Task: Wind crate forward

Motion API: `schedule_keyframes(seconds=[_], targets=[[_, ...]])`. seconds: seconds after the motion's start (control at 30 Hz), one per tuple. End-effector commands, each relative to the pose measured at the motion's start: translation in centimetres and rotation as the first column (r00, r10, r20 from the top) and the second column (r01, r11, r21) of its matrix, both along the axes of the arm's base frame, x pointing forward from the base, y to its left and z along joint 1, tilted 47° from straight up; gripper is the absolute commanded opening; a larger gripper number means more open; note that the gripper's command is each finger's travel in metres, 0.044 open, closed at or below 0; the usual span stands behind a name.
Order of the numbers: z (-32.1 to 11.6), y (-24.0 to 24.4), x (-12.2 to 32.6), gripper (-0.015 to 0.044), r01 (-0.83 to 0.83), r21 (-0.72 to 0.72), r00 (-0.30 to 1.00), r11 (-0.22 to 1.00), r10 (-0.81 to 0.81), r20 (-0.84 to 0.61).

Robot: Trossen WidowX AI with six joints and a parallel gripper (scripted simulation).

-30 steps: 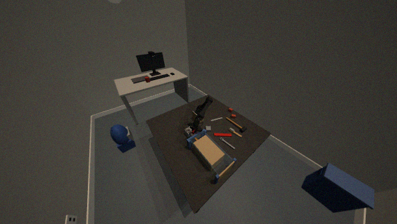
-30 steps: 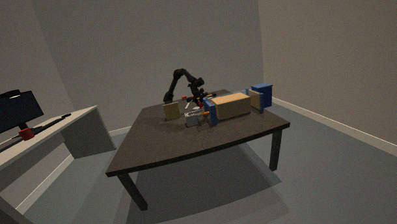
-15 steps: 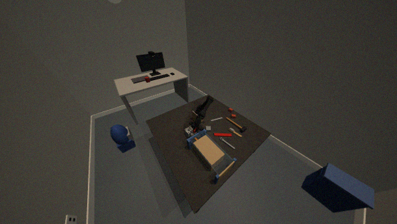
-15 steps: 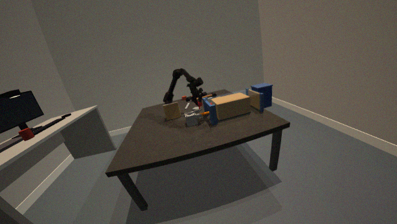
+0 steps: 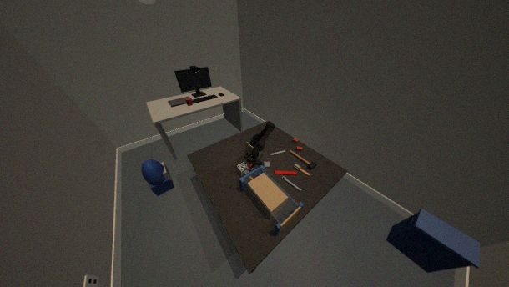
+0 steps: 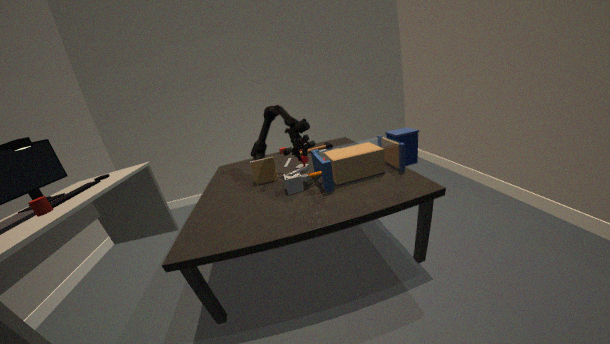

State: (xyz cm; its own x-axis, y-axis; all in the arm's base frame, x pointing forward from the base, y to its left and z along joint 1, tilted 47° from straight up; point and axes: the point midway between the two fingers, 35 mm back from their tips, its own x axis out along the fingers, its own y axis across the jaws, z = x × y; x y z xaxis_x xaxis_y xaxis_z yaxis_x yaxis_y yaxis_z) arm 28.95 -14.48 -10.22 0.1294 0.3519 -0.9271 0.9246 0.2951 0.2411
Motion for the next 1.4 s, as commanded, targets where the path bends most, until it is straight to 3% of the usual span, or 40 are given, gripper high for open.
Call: schedule_keyframes(seconds=[0.0,1.37], targets=[[0.5,1.0,-0.9,0.0,0.001,0.025,1.0,1.0,0.0,-0.013],[2.5,2.8,-6.1,0.0,0.001,0.026,1.0,1.0,0.0,-0.017]])
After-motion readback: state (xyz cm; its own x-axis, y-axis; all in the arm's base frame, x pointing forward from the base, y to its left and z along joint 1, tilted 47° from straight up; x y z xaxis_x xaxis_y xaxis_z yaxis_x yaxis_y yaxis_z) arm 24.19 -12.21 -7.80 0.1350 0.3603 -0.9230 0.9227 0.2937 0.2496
